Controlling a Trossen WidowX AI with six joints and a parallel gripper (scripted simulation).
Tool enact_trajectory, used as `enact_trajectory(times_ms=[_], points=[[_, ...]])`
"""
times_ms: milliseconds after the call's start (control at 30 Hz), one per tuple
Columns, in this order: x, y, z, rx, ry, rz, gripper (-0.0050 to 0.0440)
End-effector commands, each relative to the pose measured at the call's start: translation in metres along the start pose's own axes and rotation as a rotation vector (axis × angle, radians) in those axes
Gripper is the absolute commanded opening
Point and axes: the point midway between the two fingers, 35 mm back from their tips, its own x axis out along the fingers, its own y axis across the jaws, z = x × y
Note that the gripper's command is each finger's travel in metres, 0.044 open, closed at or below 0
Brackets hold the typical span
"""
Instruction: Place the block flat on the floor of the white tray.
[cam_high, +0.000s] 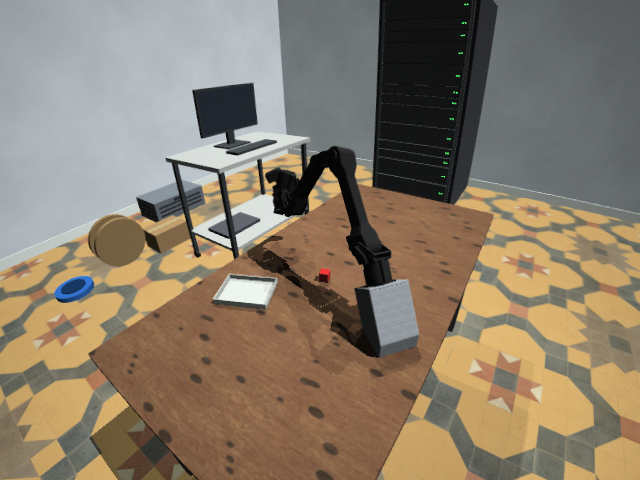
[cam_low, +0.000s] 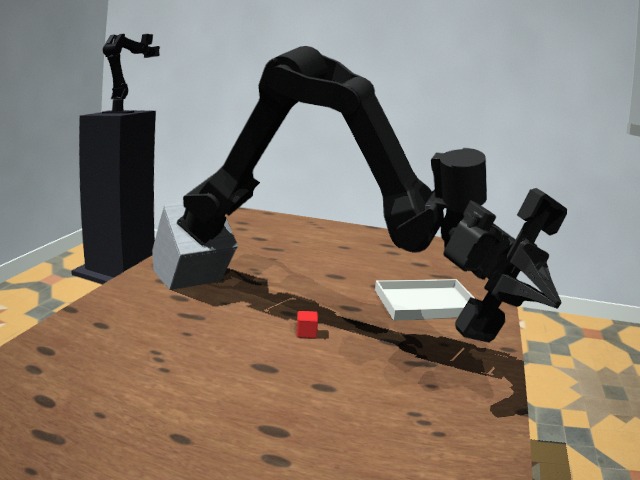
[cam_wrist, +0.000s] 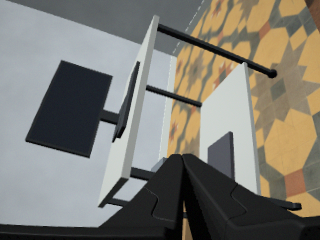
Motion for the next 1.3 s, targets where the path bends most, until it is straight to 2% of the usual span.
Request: enact_trajectory(times_ms=[0,133,167,300,400,467,567,700,800,833,933,1000,1067,1267], points=[[-0.006,0.019,0.01,-0.093,0.067,0.021,0.0],[-0.021,0.025,0.01,-0.273,0.187,0.039,0.0],[-0.021,0.025,0.01,-0.275,0.188,0.039,0.0],[-0.041,0.027,0.011,-0.452,0.315,0.071,0.0],[-0.043,0.027,0.011,-0.466,0.325,0.074,0.0],[-0.059,0.026,0.011,-0.583,0.414,0.105,0.0],[-0.071,0.024,0.011,-0.656,0.473,0.129,0.0],[-0.102,0.016,0.012,-0.818,0.612,0.199,0.0],[-0.118,0.012,0.012,-0.886,0.675,0.236,0.0],[-0.131,0.008,0.013,-0.936,0.724,0.268,0.0],[-0.131,0.008,0.013,-0.937,0.725,0.268,0.0],[-0.157,-0.002,0.014,-1.029,0.821,0.338,0.0],[-0.168,-0.014,0.013,-1.082,0.878,0.332,0.0],[-0.199,-0.067,0.009,-1.271,1.077,0.213,0.0]])
